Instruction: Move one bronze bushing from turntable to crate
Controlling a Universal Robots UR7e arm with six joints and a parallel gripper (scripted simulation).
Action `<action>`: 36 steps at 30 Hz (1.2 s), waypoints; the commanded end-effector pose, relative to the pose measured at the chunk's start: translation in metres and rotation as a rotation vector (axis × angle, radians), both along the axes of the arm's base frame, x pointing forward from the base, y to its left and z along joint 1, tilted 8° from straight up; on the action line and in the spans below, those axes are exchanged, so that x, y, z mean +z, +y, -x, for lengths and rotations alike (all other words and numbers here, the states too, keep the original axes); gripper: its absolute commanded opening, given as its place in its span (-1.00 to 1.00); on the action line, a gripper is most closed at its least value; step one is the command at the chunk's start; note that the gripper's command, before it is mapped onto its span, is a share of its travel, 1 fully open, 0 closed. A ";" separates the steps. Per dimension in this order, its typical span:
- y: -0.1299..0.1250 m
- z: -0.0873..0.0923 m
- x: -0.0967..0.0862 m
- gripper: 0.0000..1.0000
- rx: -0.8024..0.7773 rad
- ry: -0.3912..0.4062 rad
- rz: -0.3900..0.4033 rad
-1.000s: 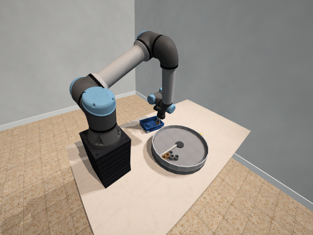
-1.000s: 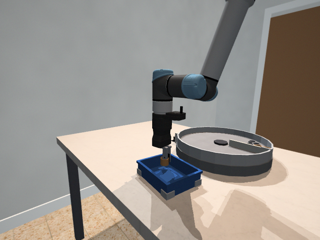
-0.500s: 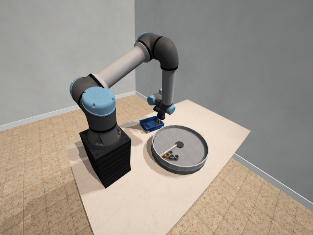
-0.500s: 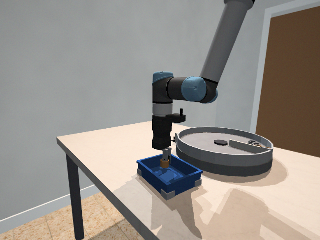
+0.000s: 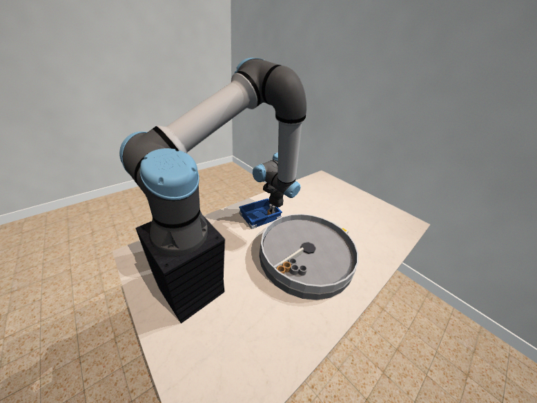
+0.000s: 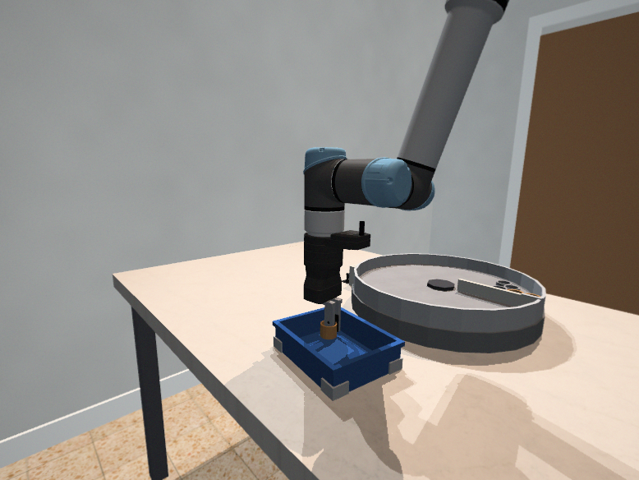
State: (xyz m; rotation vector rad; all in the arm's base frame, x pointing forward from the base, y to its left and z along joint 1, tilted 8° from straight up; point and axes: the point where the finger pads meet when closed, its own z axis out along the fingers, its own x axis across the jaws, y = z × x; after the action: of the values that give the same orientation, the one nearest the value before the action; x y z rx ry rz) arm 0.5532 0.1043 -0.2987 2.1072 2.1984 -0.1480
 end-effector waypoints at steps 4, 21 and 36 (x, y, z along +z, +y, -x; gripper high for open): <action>0.000 -0.001 -0.002 -1.00 0.000 -0.002 0.000; -0.001 -0.001 -0.005 -1.00 0.000 -0.002 0.000; -0.001 -0.001 -0.005 -0.16 0.000 -0.002 0.000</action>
State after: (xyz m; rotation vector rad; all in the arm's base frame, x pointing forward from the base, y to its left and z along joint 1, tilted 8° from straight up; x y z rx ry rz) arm 0.5532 0.1035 -0.3046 2.1071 2.1983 -0.1479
